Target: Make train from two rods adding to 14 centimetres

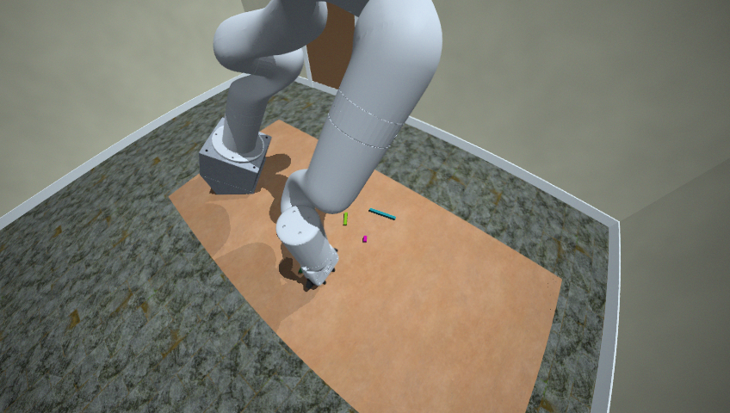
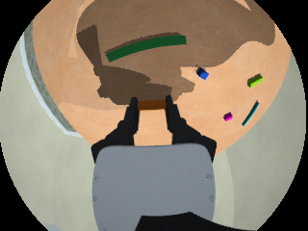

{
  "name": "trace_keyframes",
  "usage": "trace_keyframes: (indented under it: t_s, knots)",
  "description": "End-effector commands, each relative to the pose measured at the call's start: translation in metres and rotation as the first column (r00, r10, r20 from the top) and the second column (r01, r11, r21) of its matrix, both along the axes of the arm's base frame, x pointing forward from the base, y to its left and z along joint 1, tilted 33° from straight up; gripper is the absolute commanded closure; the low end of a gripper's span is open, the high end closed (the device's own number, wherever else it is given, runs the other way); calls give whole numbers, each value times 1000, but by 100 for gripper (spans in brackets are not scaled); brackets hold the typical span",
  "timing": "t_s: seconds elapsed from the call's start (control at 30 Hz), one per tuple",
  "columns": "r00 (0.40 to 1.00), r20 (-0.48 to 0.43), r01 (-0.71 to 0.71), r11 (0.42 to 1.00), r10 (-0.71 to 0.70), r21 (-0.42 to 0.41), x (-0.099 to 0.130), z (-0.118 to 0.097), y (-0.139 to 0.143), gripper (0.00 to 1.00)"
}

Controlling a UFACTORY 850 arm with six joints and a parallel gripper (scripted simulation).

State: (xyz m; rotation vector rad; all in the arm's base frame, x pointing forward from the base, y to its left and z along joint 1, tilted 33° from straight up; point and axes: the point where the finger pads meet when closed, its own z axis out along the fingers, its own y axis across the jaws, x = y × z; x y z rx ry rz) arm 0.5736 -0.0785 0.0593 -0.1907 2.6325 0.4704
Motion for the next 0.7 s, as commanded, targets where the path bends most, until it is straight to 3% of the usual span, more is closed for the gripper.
trace_keyframes:
  t_s: [0.0,0.67]
  knots:
    - [1000,1,0,1000,0,0,0,0,0,62]
    - [1000,1,0,1000,0,0,0,0,0,62]
